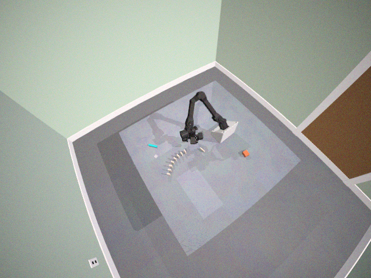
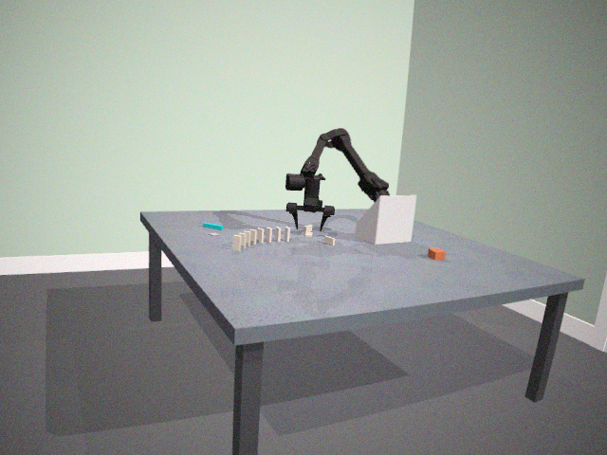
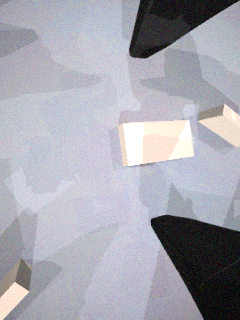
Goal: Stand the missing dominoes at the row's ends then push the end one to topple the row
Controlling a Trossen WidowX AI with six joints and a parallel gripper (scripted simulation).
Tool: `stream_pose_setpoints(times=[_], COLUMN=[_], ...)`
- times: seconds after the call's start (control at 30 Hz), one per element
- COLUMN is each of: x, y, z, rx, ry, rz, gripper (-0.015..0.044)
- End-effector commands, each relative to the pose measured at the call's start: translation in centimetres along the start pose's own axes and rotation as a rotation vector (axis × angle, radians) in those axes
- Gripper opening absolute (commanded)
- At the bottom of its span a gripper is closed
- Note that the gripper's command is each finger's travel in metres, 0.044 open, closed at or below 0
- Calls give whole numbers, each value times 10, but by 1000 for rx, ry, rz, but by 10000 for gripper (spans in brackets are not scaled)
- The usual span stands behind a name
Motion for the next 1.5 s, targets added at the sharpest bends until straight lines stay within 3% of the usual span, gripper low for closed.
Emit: stream_pose_setpoints(times=[0.0,0.6,1.03,1.37,1.47], x=[-1,-1,-1,-1,0], y=[-10,-25,-25,-23,8], z=[4,3,3,3,1], rx=[0,1,1,1,0], ry=[8,9,9,8,8], rz=[-2,-2,-2,-2,-3], gripper=[440,440,107,107,107])
Point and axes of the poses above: the point midway between the two fingers, 35 mm back from their tips, its own y axis back along the fingers, its own z axis across the jaws, x = y × z, the point moved 6 cm from there along y, back along the fingers, and after that the axes turned 1 degree about -y, right-handed, at the moved point
